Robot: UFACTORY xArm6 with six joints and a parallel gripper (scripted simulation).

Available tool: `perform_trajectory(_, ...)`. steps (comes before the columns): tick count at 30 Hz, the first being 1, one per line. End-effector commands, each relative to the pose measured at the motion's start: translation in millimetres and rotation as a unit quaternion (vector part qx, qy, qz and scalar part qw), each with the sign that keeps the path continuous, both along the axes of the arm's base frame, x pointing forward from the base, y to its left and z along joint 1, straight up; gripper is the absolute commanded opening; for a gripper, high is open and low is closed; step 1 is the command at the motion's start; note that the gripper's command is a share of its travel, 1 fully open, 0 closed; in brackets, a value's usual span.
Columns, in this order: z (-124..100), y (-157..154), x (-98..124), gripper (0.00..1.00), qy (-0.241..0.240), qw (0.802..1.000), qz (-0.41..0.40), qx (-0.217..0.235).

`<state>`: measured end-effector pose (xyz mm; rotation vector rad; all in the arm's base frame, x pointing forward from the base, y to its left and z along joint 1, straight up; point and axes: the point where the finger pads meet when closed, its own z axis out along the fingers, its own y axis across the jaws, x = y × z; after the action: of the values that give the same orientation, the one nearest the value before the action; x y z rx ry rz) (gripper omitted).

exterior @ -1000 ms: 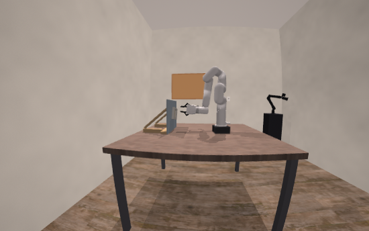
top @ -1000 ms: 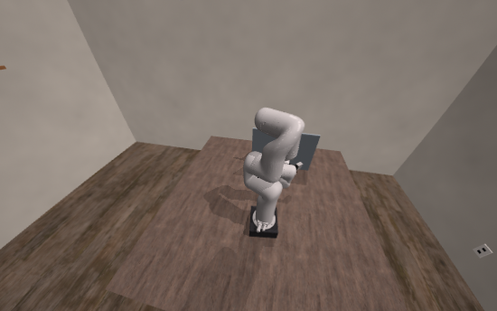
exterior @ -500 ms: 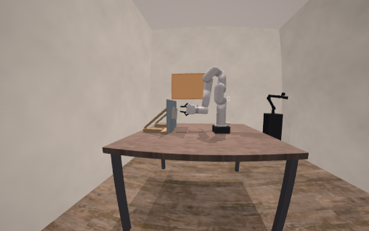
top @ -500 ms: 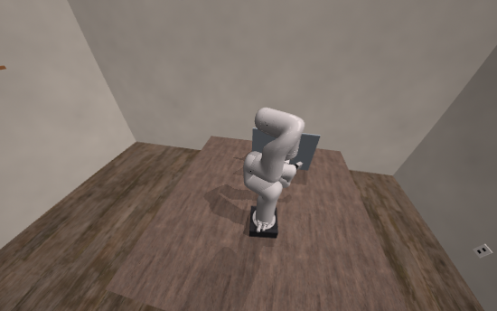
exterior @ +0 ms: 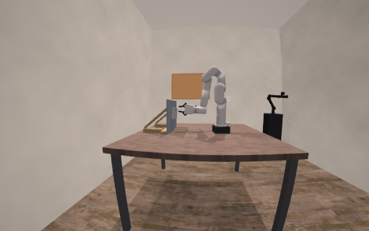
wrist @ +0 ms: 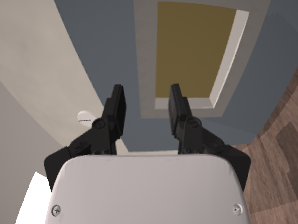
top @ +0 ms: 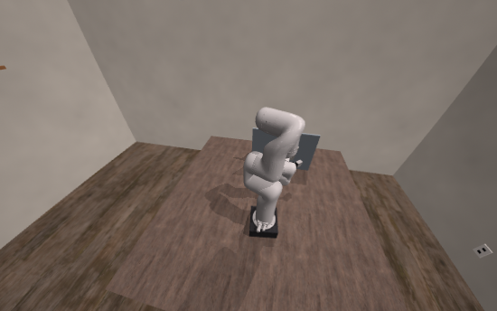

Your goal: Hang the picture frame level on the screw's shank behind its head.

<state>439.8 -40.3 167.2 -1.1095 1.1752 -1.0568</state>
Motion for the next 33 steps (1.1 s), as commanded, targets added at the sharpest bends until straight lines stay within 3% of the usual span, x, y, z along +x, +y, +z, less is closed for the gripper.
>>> perform_trajectory(1, 1, 0, 4, 0.5, -0.001, 1.0, 0.0, 0.0)
perform_trajectory(33, 3, 4, 46, 0.5, -0.001, 1.0, 0.0, 0.0)
